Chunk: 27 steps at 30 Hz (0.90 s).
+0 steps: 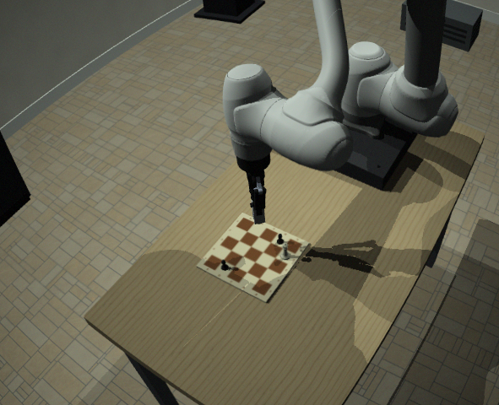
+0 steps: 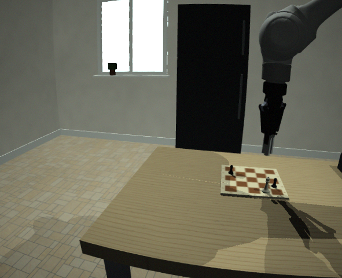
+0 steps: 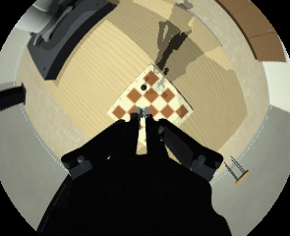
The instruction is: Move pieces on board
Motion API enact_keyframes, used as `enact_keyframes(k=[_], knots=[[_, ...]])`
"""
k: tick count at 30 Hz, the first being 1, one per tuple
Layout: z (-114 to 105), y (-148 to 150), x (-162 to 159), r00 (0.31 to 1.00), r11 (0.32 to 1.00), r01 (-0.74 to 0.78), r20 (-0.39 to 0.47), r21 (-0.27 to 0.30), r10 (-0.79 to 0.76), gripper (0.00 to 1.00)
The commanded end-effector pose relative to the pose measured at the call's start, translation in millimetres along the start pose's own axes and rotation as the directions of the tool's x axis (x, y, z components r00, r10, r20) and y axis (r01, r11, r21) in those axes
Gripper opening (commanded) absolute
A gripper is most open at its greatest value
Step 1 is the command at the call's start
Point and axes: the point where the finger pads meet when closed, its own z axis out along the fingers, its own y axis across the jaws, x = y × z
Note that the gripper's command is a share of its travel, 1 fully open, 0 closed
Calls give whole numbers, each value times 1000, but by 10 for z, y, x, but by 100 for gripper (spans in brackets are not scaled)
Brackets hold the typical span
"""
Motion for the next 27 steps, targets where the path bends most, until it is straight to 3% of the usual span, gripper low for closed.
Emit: enact_keyframes(k=[1,5,19,27], knots=[[75,0,0,1000,1000,0,0,0,0,0],[145,-1,0,1000,1000,0,0,0,0,0],[774,-5,-2,1000,1000,0,0,0,0,0],[905,-6,-2,1000,1000,0,0,0,0,0]])
